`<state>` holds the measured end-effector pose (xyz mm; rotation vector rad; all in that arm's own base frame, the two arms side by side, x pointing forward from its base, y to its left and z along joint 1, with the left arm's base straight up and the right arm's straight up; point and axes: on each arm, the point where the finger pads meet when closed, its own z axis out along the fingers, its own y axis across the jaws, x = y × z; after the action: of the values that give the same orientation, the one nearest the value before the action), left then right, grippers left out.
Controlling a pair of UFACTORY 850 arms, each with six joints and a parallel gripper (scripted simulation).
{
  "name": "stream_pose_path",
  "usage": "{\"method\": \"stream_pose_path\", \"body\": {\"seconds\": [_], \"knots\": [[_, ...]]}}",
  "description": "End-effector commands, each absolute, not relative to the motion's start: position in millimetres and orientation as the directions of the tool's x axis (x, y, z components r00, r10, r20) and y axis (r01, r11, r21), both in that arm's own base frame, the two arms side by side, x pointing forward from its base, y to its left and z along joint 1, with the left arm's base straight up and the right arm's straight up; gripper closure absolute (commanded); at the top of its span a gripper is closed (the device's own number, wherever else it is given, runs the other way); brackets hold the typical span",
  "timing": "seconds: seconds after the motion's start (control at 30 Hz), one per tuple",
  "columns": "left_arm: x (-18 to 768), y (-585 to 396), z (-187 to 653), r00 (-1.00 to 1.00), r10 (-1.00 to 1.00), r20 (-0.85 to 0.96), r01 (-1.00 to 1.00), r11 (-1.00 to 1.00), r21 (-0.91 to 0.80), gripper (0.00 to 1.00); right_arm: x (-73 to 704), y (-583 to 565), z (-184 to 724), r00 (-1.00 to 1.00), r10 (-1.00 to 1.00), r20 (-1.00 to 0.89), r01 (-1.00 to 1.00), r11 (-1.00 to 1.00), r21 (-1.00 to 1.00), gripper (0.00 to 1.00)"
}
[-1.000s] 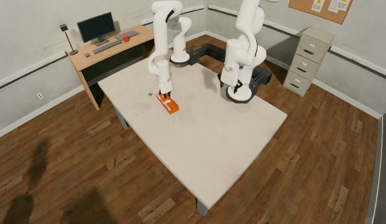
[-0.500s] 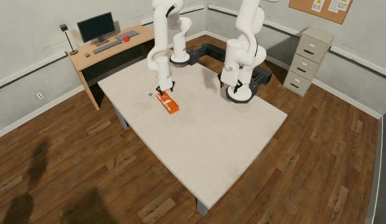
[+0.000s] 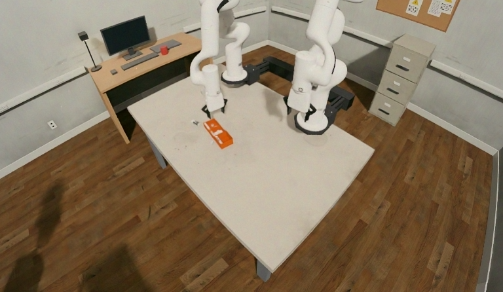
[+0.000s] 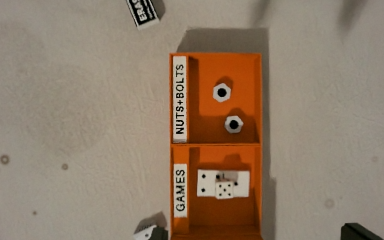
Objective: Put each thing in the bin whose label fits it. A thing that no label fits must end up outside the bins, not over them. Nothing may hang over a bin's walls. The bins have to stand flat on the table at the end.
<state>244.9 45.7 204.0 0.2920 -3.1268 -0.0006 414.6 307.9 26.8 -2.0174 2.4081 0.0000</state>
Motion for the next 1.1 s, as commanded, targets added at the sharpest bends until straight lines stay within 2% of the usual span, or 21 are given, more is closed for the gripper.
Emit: {"method": "stream_pose_path", "body": {"seconds": [0.0,0.33,1.07], "knots": [[246,46,204,-0.983,-0.185,0.0,-0.185,0.983,0.001,0.0,415,308,44,-0.175,-0.985,-0.001,-0.985,0.175,-0.001,0.0],[246,46,204,-0.983,-0.185,0.0,-0.185,0.983,0.001,0.0,415,308,75,-0.175,-0.985,-0.001,-0.985,0.175,-0.001,0.0],[246,46,204,-0.983,-0.185,0.0,-0.185,0.983,0.001,0.0,415,308,75,-0.175,-0.985,-0.001,-0.985,0.175,-0.001,0.0]]}}
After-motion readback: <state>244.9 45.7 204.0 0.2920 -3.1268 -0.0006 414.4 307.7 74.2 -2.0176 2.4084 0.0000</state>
